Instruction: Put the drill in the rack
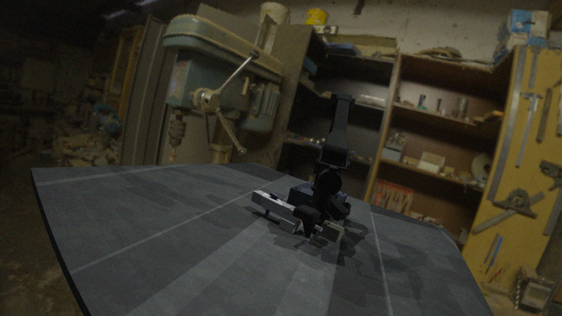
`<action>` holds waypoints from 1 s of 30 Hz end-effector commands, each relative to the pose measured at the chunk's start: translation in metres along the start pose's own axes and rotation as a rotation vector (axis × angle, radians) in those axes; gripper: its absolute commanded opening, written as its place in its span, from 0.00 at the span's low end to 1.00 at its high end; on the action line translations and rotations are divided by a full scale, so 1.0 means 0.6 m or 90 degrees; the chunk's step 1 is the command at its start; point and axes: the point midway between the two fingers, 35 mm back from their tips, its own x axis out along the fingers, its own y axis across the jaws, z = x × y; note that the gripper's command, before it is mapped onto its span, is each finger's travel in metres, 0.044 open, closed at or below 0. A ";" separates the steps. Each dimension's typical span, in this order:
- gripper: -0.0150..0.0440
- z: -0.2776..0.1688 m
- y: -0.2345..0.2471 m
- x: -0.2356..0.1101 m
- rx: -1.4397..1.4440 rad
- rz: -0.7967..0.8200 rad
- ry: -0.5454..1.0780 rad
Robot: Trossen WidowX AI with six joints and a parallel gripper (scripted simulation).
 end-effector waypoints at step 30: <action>0.25 0.000 0.005 -0.007 -0.003 0.002 0.000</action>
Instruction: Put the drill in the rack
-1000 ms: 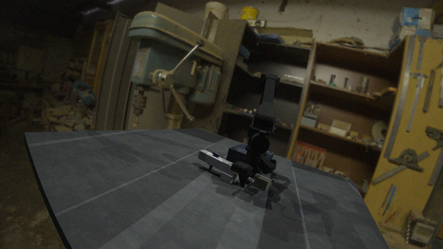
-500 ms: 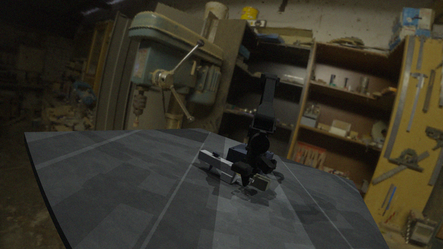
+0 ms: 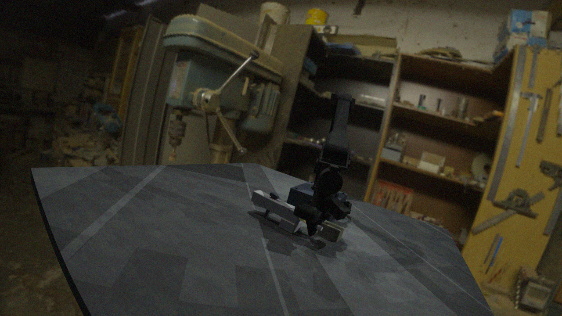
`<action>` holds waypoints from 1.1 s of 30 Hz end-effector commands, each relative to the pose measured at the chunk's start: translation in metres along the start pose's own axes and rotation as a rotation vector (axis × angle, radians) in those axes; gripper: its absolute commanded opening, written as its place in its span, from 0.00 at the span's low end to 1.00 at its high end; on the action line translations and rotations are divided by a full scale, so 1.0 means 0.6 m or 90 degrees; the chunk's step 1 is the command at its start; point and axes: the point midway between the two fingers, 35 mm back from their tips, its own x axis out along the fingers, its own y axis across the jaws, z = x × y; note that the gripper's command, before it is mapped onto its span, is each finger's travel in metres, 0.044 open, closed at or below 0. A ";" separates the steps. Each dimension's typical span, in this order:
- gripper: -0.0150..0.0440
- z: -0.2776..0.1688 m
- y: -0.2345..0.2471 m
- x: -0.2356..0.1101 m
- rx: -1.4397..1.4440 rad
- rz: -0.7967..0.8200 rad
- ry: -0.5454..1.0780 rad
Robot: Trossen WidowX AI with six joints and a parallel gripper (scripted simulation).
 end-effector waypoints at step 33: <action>0.25 0.073 -0.004 -0.004 -0.001 0.001 -0.002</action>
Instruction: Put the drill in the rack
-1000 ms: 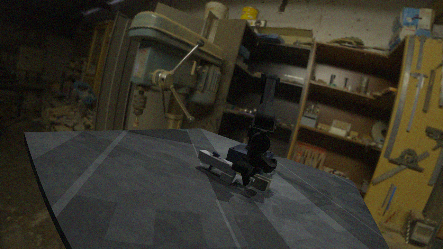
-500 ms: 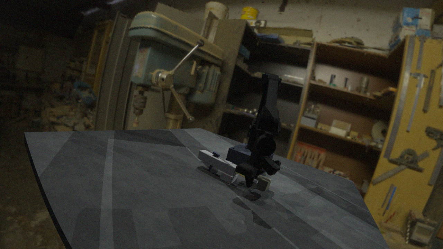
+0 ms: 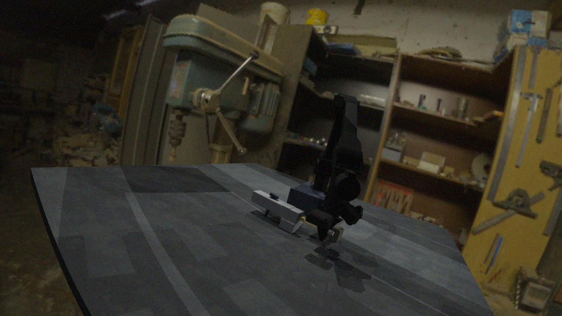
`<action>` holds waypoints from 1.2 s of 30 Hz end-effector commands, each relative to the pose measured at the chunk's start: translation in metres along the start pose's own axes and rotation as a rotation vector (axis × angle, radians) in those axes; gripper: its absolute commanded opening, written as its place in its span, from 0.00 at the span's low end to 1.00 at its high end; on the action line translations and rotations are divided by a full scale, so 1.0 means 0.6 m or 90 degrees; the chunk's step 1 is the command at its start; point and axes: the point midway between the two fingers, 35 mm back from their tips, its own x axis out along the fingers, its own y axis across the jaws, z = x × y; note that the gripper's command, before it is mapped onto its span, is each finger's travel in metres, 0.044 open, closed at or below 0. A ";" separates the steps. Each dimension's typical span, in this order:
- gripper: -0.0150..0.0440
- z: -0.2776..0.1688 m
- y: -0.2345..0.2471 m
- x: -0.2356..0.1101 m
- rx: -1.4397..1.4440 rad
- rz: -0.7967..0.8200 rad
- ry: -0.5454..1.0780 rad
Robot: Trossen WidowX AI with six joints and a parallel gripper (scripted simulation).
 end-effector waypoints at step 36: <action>0.25 0.052 0.002 -0.014 0.003 -0.006 -0.003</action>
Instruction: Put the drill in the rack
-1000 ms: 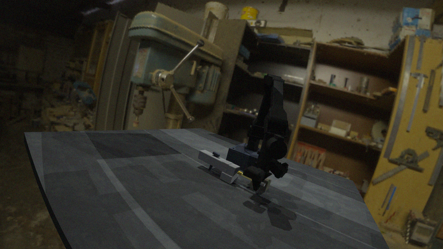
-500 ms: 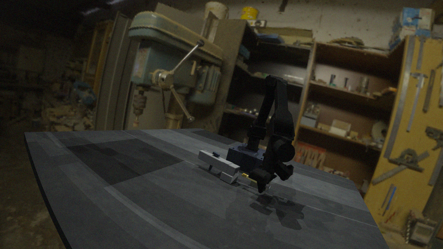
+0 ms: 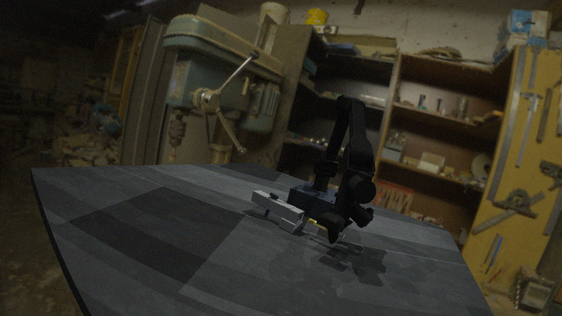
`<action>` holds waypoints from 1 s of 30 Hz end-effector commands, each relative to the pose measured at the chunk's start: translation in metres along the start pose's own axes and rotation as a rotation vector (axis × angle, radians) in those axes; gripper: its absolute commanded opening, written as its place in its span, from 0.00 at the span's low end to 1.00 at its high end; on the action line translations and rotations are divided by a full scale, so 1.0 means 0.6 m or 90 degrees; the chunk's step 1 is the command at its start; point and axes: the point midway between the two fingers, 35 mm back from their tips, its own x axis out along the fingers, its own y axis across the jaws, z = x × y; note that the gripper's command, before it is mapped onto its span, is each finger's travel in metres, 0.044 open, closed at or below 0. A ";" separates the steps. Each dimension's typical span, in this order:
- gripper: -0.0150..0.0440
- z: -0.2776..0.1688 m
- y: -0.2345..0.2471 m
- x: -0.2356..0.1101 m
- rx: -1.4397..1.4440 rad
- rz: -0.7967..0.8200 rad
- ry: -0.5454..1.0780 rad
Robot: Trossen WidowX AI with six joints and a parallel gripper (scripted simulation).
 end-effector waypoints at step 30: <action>0.25 -0.001 0.005 -0.023 0.003 -0.003 0.000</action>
